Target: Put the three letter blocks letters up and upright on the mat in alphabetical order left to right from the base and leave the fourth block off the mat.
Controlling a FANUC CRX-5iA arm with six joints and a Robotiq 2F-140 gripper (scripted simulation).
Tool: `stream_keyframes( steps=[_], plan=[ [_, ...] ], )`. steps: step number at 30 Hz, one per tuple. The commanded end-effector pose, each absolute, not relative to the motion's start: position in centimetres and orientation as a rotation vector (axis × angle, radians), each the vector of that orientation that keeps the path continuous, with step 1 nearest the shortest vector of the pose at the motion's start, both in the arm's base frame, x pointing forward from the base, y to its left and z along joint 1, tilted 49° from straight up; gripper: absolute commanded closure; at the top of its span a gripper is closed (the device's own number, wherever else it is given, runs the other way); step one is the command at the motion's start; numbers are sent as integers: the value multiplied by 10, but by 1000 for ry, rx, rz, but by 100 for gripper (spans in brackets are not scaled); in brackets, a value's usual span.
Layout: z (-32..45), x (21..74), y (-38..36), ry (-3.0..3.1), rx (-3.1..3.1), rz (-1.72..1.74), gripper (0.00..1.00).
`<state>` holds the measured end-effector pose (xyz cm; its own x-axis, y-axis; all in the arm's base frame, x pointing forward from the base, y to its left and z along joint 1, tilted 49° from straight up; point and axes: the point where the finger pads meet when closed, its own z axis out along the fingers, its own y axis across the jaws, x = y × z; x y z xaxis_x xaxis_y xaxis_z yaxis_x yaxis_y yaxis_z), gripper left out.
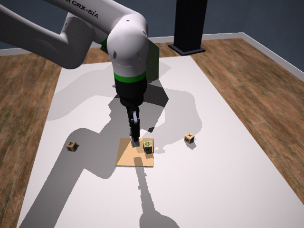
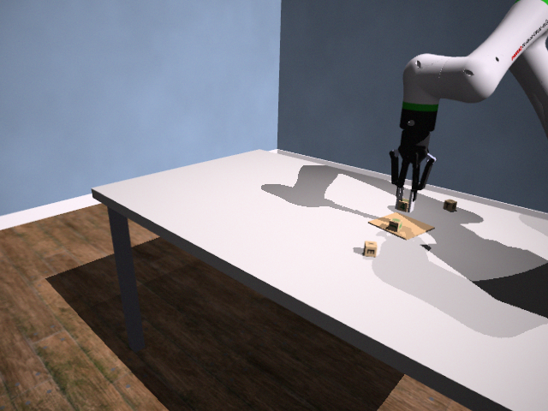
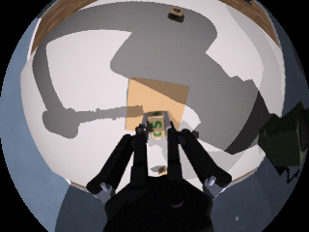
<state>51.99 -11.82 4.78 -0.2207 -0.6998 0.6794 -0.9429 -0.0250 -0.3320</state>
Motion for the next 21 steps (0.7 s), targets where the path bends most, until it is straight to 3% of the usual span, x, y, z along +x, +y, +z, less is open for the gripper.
stream_keyframes(
  steps=[1, 21],
  plan=[
    [44, 522, -123, -1945, 1727, 1102, 84],
    [20, 532, -149, -1945, 1727, 1102, 84]
  ],
)
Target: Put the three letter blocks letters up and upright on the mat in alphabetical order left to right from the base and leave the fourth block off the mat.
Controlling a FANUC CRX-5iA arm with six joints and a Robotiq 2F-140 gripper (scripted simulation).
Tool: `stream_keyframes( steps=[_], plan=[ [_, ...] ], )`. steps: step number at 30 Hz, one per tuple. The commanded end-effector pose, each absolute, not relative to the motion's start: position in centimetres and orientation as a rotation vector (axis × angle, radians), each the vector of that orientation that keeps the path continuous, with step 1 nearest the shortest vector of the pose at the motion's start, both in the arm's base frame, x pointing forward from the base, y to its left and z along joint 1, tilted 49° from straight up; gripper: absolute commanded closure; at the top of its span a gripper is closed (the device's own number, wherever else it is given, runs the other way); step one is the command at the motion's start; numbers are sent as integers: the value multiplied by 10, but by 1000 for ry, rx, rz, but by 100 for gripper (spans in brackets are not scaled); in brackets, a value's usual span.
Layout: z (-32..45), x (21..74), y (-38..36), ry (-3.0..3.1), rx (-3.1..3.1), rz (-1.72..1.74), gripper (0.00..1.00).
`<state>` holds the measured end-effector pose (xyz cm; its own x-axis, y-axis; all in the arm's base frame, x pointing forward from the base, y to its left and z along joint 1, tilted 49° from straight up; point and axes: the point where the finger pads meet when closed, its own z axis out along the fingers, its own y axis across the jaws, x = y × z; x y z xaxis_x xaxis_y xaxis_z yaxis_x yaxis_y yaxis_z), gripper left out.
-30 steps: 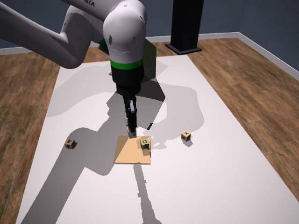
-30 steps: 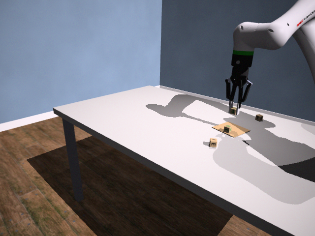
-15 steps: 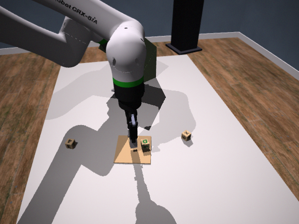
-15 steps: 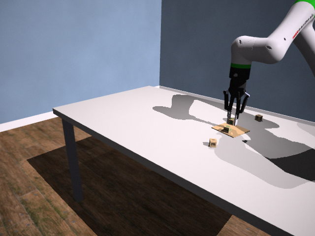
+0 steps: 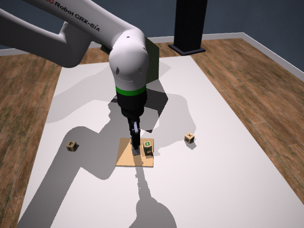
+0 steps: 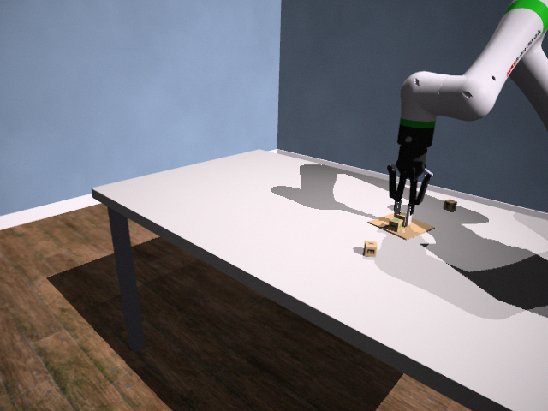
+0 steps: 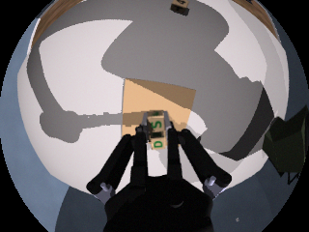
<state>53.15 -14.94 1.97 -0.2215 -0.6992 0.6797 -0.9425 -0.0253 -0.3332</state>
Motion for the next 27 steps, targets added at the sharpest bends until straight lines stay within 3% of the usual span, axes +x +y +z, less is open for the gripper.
stream_keyframes(
  steps=[1, 27],
  plan=[
    [20, 532, -149, -1945, 1727, 1102, 84],
    [17, 533, -152, -1945, 1727, 1102, 84]
  ],
)
